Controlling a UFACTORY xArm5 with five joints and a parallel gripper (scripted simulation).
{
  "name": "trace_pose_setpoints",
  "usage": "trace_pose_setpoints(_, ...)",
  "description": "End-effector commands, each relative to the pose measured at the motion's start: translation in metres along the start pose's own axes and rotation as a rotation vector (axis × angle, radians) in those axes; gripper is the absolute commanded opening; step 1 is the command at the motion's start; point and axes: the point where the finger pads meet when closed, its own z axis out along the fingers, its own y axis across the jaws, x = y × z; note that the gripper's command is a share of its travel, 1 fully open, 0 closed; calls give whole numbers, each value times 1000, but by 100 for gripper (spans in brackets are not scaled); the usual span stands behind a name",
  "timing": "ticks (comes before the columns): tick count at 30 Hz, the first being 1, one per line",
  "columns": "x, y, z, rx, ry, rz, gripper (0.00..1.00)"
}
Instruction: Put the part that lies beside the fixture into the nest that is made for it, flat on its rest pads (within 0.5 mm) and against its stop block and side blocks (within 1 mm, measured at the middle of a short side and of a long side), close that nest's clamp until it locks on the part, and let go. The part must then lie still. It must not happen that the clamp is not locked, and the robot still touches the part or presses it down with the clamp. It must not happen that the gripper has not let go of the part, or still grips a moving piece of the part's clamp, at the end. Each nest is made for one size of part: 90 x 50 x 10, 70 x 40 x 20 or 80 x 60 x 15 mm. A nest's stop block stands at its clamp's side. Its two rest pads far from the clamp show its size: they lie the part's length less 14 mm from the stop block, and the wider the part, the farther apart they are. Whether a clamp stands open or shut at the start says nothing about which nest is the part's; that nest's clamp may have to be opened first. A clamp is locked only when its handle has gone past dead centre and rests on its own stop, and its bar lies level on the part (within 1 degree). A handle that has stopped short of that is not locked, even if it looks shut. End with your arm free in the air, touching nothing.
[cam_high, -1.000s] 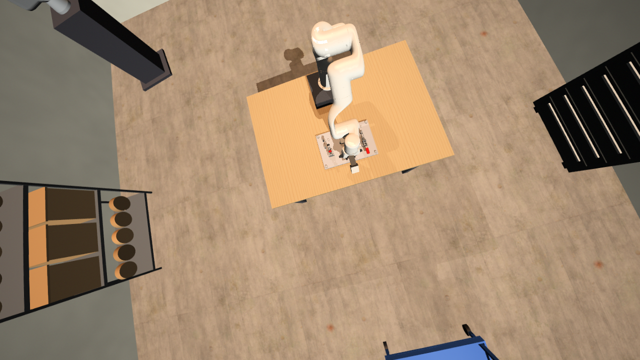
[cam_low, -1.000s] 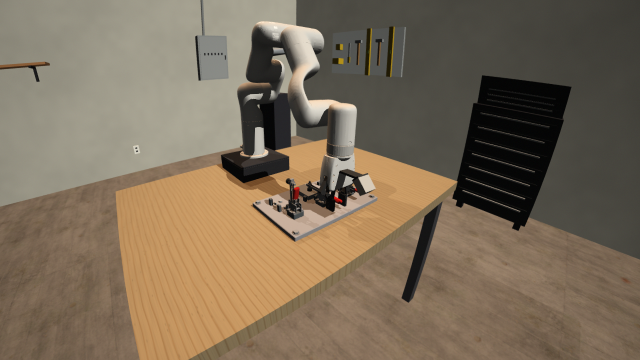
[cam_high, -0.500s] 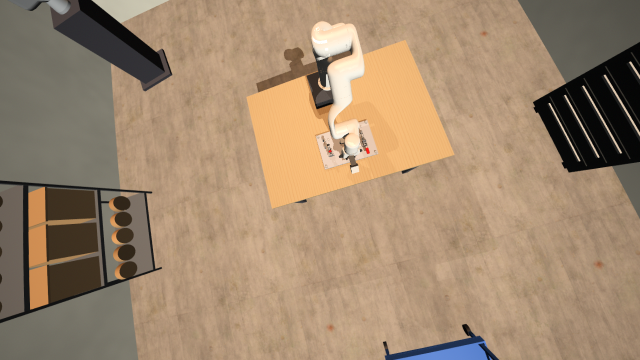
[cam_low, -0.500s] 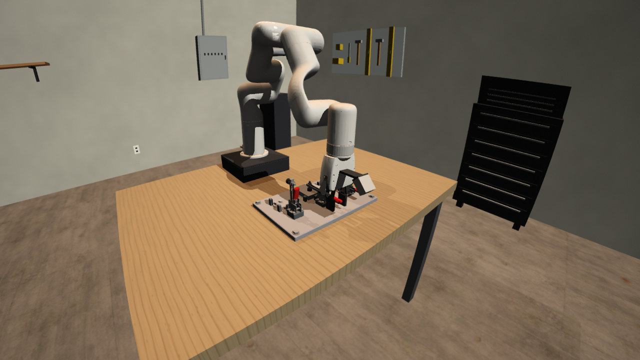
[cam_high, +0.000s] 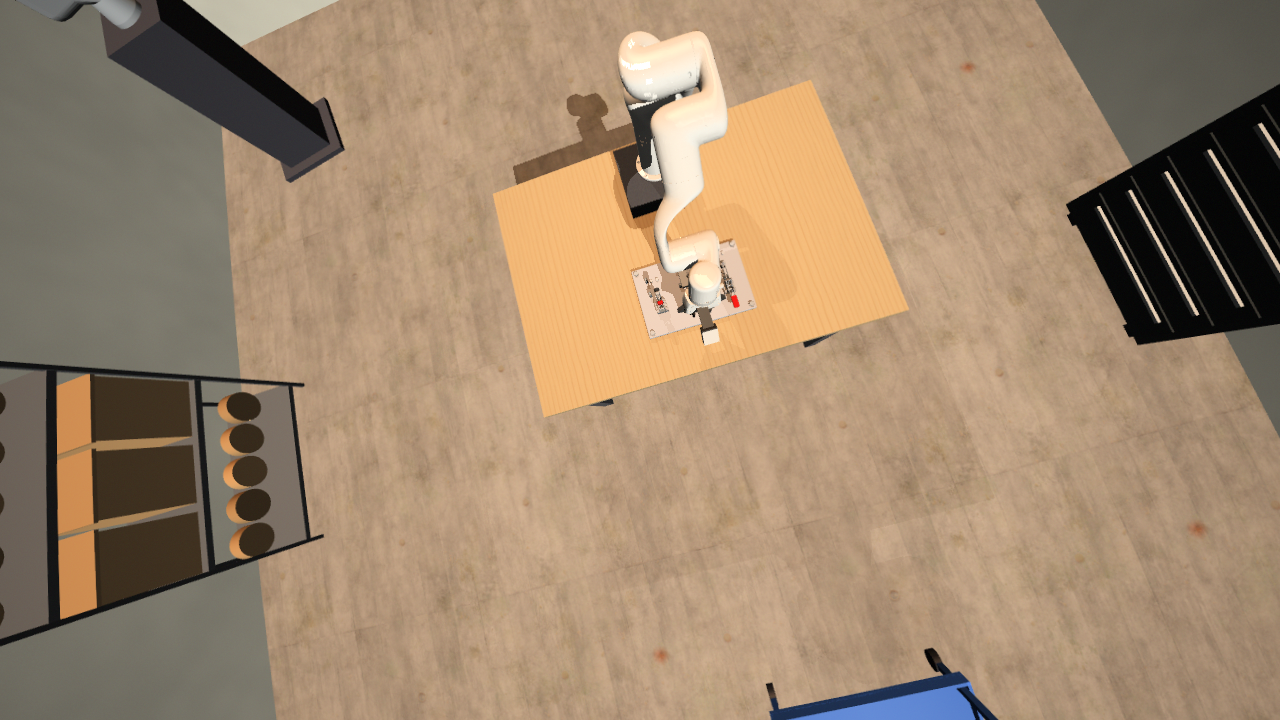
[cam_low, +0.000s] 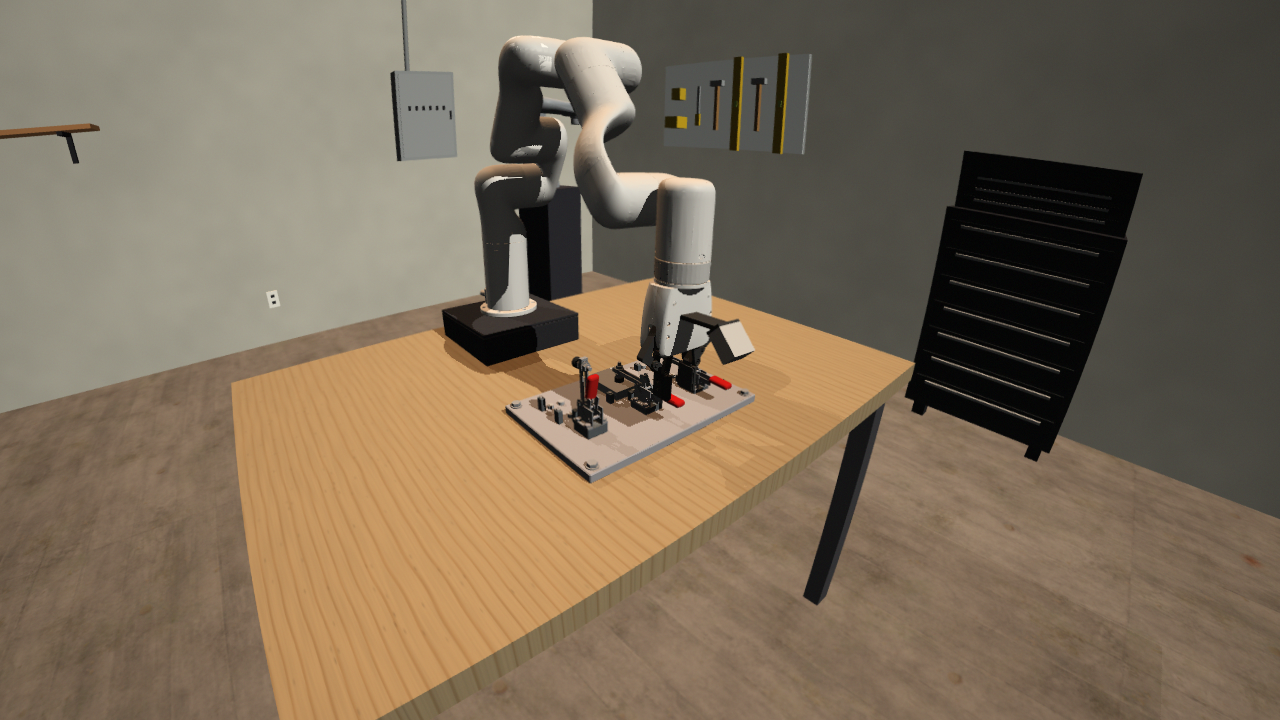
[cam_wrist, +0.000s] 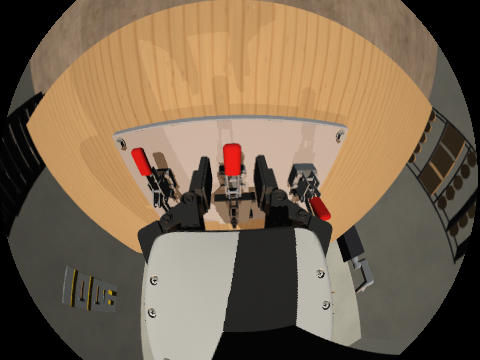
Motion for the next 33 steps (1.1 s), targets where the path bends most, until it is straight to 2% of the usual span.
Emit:
trace_pose_setpoints(1, 1, 0, -8, 0, 3, 0, 47)
trace_pose_setpoints(8, 1, 0, -23, 0, 3, 0, 47)
trace_pose_setpoints(25, 1, 0, -24, 0, 3, 0, 47)
trace_pose_setpoints(26, 1, 0, -24, 0, 3, 0, 0)
trace_pose_setpoints(33, 1, 0, -24, 0, 3, 0, 0)
